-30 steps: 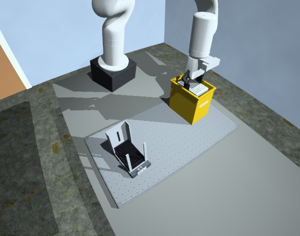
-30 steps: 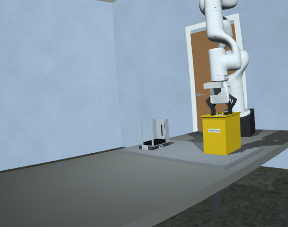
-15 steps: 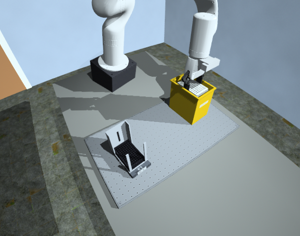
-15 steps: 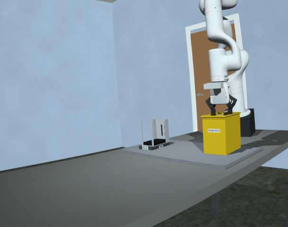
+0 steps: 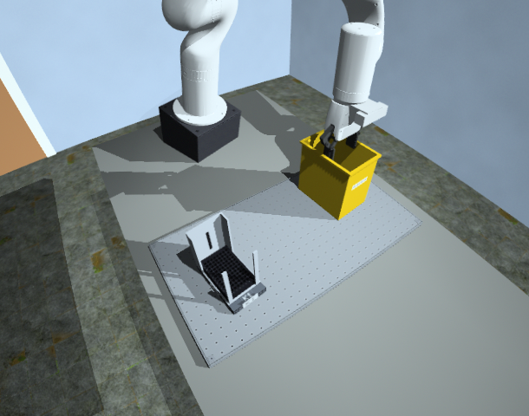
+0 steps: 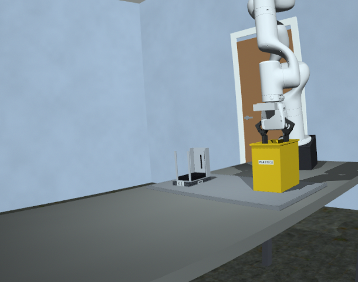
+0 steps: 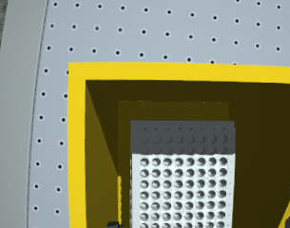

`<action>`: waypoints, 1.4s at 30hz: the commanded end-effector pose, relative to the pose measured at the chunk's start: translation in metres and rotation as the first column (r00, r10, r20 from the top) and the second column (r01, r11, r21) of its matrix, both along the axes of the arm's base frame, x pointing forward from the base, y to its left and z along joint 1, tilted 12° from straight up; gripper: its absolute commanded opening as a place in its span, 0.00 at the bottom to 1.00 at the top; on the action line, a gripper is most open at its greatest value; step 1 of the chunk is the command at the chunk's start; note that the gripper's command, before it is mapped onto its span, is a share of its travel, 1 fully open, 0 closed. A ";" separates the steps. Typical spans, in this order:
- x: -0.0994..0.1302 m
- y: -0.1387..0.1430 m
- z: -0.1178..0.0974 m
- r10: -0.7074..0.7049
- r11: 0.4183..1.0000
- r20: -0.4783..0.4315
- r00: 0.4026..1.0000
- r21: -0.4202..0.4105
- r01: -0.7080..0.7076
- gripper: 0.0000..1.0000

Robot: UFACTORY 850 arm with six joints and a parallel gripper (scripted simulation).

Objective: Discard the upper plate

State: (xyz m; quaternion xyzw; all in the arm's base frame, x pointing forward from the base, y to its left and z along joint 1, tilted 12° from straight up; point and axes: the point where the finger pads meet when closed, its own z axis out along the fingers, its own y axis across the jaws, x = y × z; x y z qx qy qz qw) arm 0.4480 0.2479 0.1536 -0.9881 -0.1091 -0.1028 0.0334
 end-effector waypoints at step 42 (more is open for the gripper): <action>-0.010 -0.004 0.053 0.000 1.000 0.002 1.000 0.001 0.000 1.00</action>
